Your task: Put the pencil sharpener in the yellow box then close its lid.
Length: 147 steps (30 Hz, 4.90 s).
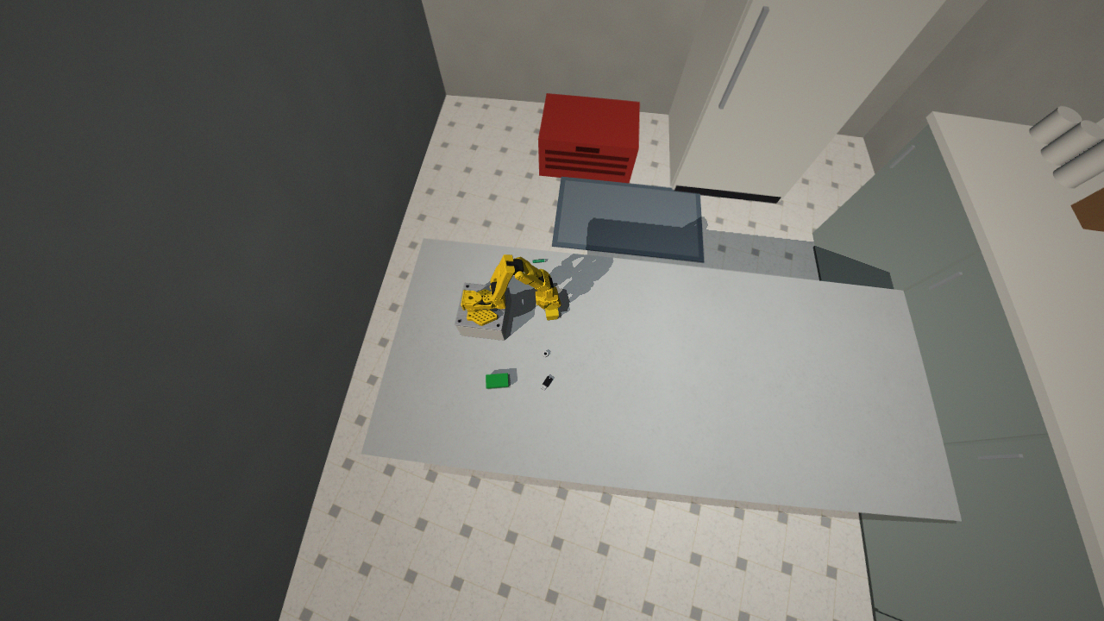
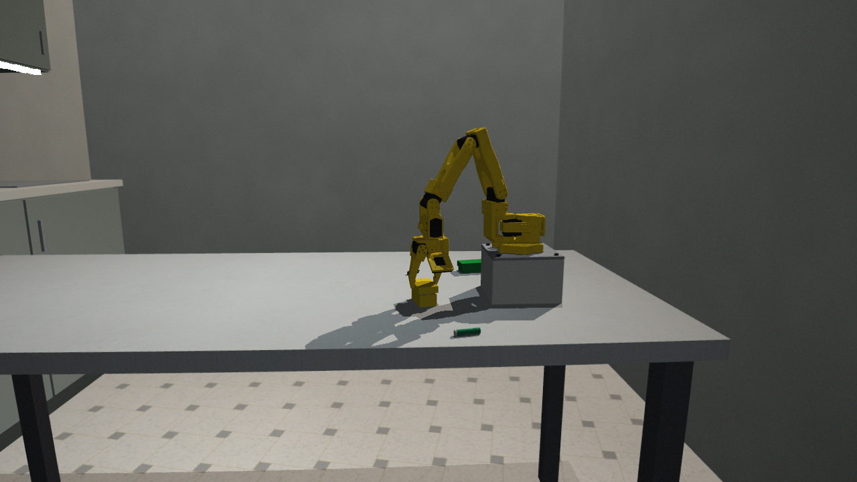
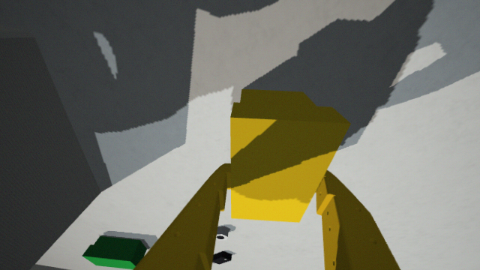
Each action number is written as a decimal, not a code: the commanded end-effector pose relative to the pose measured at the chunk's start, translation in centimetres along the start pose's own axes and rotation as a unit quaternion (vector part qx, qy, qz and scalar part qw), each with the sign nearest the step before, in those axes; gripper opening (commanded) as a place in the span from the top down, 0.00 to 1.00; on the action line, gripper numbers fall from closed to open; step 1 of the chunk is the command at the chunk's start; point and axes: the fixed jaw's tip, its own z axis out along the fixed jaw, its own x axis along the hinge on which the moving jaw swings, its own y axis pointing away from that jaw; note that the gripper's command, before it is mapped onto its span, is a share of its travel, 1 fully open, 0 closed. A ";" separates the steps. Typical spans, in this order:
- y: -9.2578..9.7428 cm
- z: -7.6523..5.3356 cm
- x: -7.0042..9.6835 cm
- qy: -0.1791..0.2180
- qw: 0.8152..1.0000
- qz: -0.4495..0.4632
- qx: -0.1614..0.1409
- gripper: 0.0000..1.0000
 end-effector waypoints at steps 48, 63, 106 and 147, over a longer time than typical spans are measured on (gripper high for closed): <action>0.3 -1.1 0.0 0.000 1.000 0.000 -0.005 0.78; 0.3 -1.1 0.0 0.000 1.000 0.000 -0.005 0.78; 0.3 0.3 0.0 0.000 1.000 0.000 -0.005 0.78; 0.3 0.6 0.0 0.000 1.000 0.000 -0.005 0.78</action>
